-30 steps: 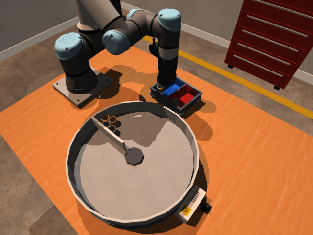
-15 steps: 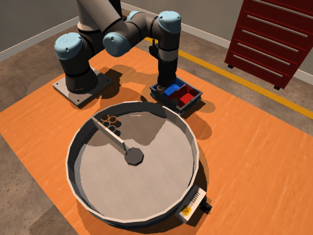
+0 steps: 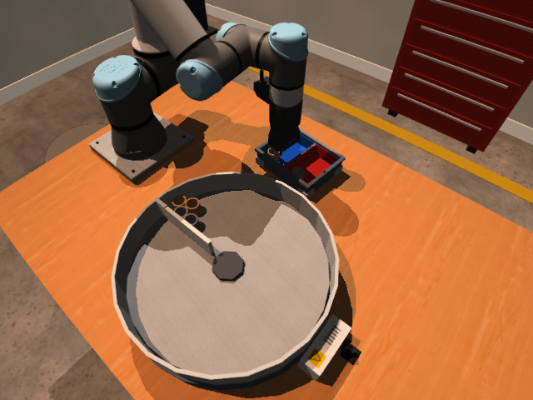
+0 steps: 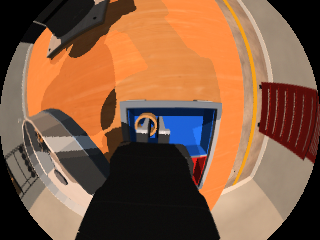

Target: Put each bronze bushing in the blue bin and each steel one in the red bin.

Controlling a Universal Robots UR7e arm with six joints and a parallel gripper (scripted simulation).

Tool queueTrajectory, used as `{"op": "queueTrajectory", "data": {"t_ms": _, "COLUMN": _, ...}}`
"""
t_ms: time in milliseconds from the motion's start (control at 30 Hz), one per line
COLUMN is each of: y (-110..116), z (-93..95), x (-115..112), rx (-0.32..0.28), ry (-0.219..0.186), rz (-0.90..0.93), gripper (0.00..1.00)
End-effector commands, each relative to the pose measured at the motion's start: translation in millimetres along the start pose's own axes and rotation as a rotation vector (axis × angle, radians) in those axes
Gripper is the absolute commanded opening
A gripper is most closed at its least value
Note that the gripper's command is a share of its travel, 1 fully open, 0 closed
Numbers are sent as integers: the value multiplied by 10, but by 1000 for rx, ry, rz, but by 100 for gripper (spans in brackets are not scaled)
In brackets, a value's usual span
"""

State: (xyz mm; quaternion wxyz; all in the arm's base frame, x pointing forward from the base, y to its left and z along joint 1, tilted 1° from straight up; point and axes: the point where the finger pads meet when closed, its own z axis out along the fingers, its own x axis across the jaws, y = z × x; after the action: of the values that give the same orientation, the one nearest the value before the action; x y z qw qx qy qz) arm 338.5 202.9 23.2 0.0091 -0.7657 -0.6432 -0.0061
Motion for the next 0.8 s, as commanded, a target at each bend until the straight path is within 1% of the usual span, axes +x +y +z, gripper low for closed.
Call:
{"op": "queueTrajectory", "data": {"t_ms": 0, "y": 4, "z": 41, "x": 2, "rx": -1, "ry": 1, "rz": 0, "gripper": 0}}
{"op": "queueTrajectory", "data": {"t_ms": 200, "y": 4, "z": 53, "x": 2, "rx": -1, "ry": 1, "rz": 0, "gripper": 0}}
{"op": "queueTrajectory", "data": {"t_ms": 333, "y": 4, "z": 102, "x": 2, "rx": -1, "ry": 1, "rz": 0, "gripper": 0}}
{"op": "queueTrajectory", "data": {"t_ms": 767, "y": 4, "z": 101, "x": 2, "rx": -1, "ry": 1, "rz": 0, "gripper": 0}}
